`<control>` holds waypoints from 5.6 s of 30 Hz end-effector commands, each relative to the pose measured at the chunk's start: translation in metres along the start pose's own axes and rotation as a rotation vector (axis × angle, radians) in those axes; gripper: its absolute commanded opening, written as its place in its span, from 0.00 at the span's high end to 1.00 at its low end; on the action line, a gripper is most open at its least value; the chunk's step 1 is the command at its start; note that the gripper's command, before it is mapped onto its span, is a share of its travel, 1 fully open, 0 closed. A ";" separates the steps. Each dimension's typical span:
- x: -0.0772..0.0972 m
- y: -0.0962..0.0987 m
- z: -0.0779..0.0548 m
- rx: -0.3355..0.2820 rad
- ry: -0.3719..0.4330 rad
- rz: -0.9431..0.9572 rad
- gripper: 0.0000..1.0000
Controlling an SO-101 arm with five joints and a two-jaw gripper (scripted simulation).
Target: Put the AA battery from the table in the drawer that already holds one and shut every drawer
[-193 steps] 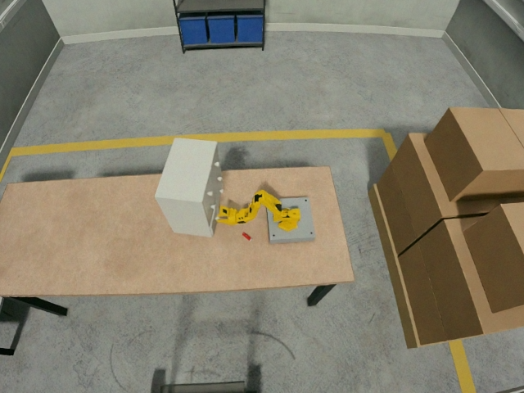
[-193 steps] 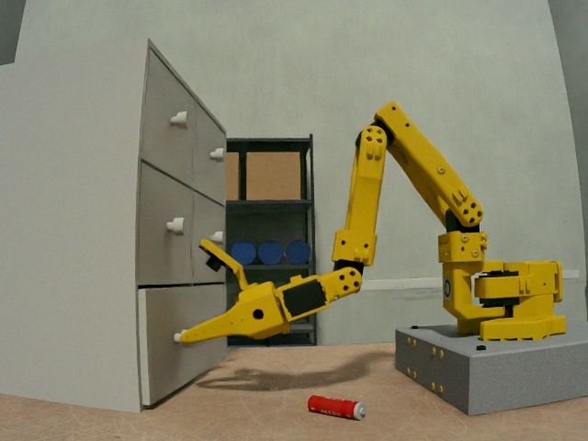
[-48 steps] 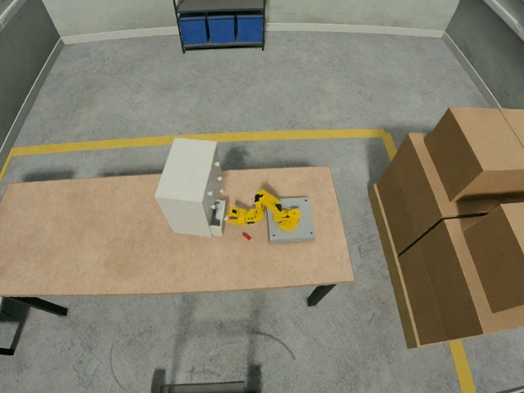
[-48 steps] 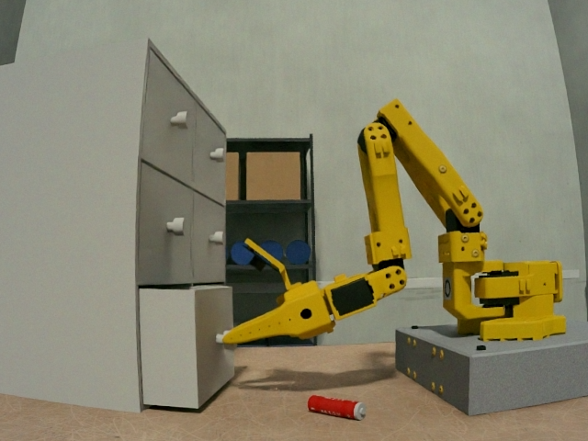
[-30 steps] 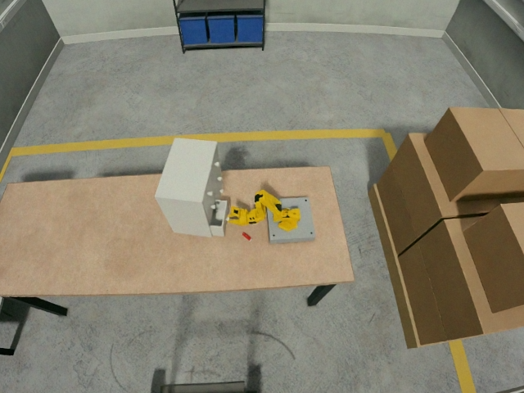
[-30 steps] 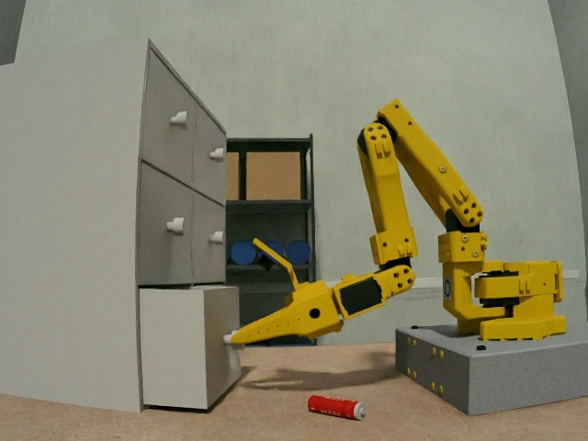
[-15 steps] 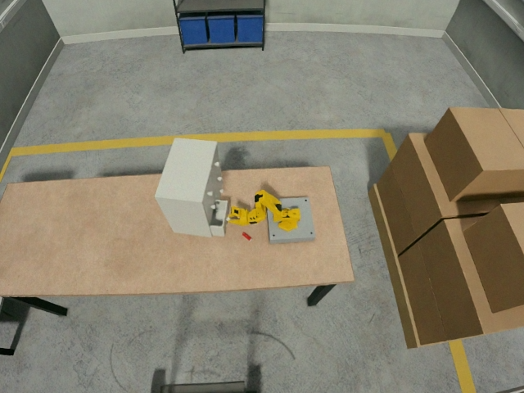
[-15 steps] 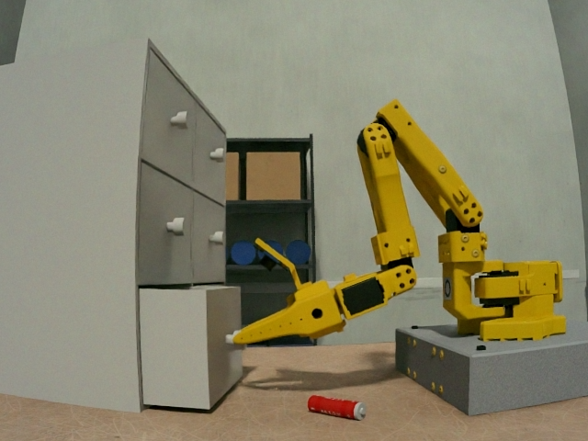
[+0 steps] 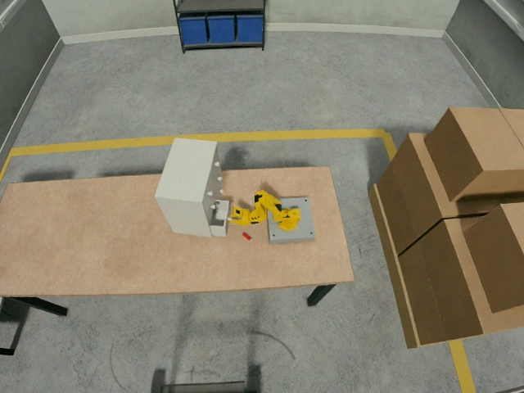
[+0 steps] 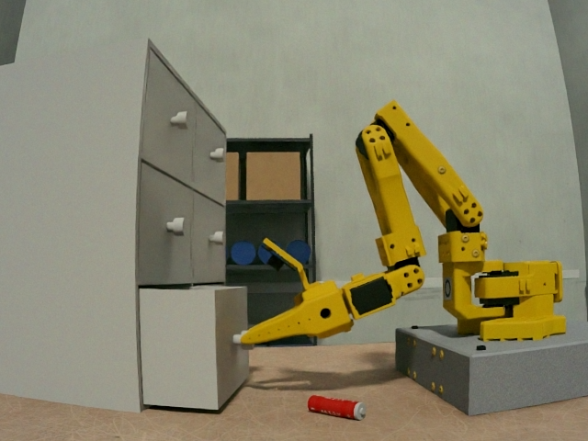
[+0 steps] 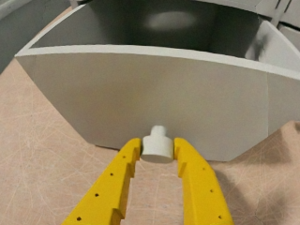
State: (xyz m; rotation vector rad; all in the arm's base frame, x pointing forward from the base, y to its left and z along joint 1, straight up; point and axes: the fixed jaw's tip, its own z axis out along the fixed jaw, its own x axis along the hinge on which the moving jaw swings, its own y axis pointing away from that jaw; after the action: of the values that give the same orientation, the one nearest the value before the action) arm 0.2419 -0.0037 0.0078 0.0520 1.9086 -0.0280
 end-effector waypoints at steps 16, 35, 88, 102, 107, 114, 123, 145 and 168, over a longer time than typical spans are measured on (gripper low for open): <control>0.004 0.005 -0.004 -0.020 0.013 -0.009 1.00; 0.005 0.006 -0.008 -0.023 0.013 -0.010 1.00; 0.011 0.008 -0.021 -0.035 0.060 -0.024 0.79; 0.000 0.013 -0.026 -0.056 0.008 -0.045 0.79; -0.001 0.014 -0.027 -0.060 0.002 -0.050 0.79; -0.001 0.014 -0.027 -0.060 0.002 -0.050 0.79; 0.000 0.014 -0.019 -0.059 0.061 -0.053 0.79; -0.005 0.014 -0.007 -0.056 0.210 -0.060 0.79; -0.017 0.013 -0.013 -0.053 0.351 -0.067 0.79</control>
State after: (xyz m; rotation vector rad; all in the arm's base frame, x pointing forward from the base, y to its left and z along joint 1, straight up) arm 0.2352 0.0090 0.0230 -0.0362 2.2484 -0.0118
